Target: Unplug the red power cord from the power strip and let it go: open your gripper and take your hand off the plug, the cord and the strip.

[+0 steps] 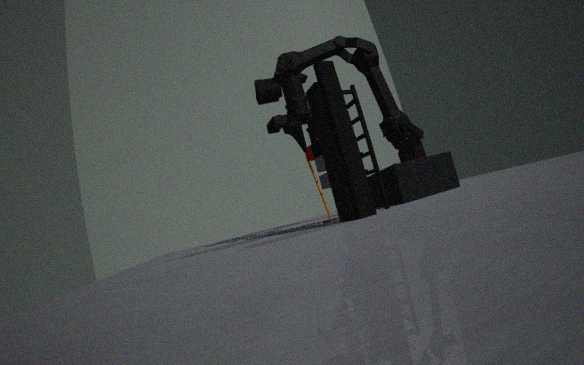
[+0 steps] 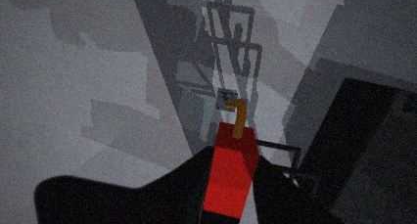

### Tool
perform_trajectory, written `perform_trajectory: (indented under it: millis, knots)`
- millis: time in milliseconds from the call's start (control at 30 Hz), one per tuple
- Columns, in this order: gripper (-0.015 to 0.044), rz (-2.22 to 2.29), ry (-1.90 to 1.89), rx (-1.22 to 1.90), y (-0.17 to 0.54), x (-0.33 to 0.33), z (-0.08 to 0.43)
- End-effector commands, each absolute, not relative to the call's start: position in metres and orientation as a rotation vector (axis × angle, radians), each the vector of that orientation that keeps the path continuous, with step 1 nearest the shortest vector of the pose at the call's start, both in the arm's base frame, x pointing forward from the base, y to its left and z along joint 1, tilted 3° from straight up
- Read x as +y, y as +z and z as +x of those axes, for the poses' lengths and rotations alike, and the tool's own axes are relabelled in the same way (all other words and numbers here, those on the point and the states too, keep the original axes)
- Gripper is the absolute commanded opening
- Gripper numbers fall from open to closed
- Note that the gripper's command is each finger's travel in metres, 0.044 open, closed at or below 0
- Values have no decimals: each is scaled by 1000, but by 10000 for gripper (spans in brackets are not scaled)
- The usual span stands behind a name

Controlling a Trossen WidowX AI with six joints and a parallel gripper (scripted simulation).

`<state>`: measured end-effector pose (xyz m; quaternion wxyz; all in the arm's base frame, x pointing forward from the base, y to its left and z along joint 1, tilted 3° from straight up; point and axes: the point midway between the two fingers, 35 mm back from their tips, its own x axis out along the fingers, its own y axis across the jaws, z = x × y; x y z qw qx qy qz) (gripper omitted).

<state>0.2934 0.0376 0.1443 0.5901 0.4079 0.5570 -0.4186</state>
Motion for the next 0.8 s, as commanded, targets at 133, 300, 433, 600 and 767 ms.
perform_trajectory:
  millis: [133,300,433,600,767]
  knots:
    - [210,945,-968,1290,144,46,292]
    - [341,945,-968,1290,144,46,292]
    - [440,944,-968,1288,150,27,300]
    - [440,941,-970,1284,160,-11,311]
    - [440,941,-970,1284,160,-11,311]
